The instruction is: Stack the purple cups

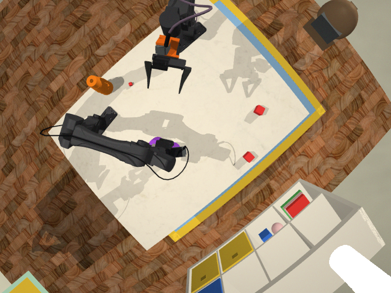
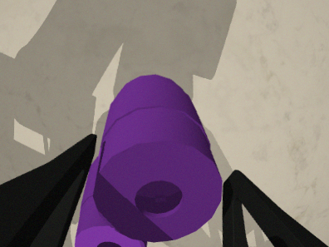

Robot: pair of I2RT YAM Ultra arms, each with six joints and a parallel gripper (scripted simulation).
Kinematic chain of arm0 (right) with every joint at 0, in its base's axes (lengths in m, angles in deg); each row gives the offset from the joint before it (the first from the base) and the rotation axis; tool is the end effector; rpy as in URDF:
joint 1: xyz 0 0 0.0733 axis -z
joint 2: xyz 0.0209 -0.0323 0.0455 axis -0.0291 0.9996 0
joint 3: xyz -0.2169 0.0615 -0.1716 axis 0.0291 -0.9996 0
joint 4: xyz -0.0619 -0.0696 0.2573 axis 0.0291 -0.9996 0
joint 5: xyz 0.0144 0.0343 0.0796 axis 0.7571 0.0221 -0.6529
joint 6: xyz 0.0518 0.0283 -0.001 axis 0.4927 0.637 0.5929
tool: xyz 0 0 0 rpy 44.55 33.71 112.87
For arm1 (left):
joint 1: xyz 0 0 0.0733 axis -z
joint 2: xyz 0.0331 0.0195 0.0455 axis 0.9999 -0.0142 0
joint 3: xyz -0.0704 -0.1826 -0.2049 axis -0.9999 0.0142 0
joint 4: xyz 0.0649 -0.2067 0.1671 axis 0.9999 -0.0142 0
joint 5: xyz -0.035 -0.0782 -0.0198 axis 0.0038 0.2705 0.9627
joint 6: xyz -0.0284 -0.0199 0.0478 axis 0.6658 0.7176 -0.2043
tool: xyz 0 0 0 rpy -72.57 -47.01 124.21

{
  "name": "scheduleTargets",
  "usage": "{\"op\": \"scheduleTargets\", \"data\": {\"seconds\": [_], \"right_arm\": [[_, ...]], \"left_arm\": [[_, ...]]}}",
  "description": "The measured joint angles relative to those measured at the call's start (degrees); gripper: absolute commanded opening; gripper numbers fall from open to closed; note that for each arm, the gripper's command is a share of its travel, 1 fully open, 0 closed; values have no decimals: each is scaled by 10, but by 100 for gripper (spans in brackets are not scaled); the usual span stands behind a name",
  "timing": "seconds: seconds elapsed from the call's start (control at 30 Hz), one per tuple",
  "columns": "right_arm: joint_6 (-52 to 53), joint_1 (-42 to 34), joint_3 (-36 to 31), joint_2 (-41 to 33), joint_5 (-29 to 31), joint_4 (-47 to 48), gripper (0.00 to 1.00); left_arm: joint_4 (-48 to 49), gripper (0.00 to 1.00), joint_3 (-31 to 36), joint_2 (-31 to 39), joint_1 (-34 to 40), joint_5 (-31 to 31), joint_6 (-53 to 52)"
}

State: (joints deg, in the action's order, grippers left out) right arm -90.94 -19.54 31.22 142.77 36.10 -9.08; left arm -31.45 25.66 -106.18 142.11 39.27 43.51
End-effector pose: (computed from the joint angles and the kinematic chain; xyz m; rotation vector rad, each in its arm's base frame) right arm 0.3589 0.1423 0.2430 -0.7366 2.7235 0.1089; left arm 0.1522 -0.1976 0.3959 0.5396 1.5280 -0.8686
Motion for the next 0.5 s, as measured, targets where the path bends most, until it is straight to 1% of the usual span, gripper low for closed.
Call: {"op": "scheduleTargets", "data": {"seconds": [0.03, 0.1, 0.13, 0.2, 0.4, 0.5], "right_arm": [[0, 0, 0, 0, 0, 0, 73], [0, 0, 0, 0, 0, 0, 73], [0, 0, 0, 0, 0, 0, 69], [0, 0, 0, 0, -1, 1, 69], [-1, 0, 0, 0, -3, 1, 60], [-2, 0, -1, 0, -3, 2, 59]], "left_arm": [[0, 100, 0, 0, 0, 0, 0], [0, 100, 0, 0, 0, 0, 0], [0, 100, 0, 0, 0, 0, 0], [0, 100, 0, 0, 0, 0, 0], [0, 100, 0, 0, 0, 0, 0], [0, 100, 0, 0, 0, 0, 0]]}}
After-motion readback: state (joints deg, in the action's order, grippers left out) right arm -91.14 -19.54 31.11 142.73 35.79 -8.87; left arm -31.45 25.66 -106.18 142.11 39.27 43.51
